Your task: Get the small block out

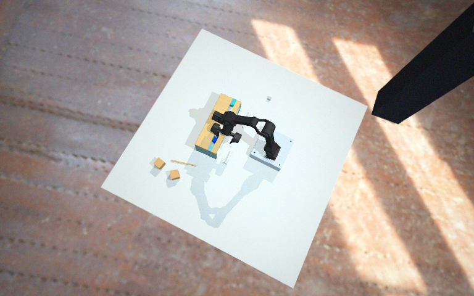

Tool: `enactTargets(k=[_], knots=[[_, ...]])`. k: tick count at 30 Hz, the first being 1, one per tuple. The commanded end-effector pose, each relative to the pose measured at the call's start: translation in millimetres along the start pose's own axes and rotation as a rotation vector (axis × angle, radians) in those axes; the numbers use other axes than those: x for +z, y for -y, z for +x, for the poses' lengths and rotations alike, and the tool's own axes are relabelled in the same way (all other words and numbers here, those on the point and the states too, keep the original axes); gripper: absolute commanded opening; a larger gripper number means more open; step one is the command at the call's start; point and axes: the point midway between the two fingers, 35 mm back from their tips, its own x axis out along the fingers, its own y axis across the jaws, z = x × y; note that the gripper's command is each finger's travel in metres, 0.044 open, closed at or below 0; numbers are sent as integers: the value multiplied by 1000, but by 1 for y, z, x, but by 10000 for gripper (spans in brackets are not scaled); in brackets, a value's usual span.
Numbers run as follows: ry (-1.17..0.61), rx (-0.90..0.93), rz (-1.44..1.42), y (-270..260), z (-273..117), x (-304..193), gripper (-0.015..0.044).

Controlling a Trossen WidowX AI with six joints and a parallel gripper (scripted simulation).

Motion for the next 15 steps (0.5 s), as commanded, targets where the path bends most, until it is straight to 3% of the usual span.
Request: enactTargets(k=[1,15], knots=[[-7,-1,1,1,4,-12,400],[-11,-1,1,1,15,-44,400]])
